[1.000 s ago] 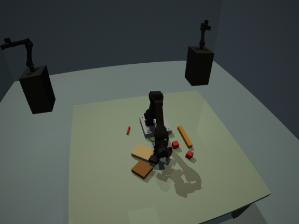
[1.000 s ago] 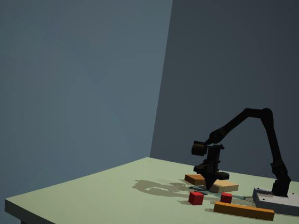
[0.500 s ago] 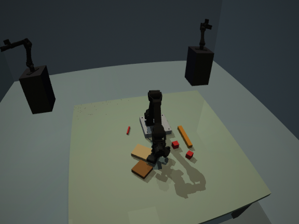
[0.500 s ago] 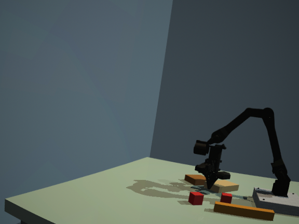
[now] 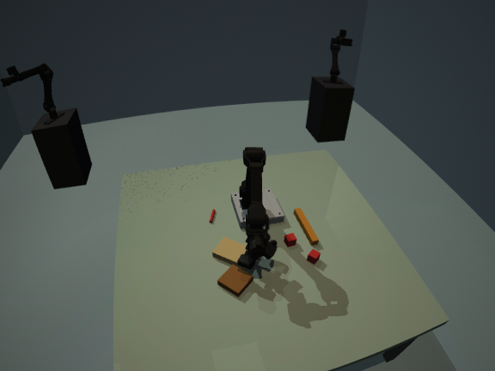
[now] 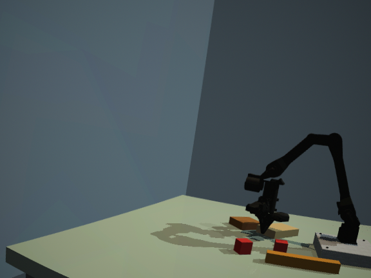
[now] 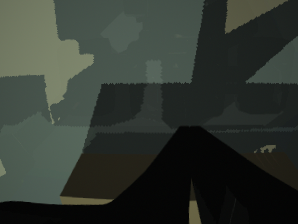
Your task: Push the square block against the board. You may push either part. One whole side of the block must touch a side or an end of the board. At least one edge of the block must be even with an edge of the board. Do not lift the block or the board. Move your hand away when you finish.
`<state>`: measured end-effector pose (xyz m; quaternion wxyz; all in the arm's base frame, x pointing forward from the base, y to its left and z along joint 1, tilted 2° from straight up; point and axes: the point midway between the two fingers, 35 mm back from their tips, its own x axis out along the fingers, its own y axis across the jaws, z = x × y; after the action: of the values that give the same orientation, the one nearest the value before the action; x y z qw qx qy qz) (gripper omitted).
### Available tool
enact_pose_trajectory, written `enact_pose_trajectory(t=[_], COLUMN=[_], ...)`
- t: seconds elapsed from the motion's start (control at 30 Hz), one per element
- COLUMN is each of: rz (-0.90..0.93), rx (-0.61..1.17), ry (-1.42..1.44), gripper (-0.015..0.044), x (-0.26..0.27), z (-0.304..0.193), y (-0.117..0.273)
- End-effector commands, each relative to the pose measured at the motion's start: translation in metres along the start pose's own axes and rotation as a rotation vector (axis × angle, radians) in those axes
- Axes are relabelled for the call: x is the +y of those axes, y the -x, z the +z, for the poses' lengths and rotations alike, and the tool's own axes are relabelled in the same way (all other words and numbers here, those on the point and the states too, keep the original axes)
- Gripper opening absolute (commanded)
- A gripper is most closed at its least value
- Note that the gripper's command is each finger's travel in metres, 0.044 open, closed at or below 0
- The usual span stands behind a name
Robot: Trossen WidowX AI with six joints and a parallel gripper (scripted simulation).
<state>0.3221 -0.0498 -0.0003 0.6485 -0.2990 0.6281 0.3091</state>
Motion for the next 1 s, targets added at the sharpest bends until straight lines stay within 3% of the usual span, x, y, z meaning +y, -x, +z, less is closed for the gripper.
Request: enact_pose_trajectory(t=[0.0,0.97], rz=[0.002,0.002], rx=[0.008,0.009], ry=[0.000,0.000], gripper=[0.0000,0.0000], x=[0.001,0.002], z=[-0.009,-0.021], y=[-0.001,-0.001])
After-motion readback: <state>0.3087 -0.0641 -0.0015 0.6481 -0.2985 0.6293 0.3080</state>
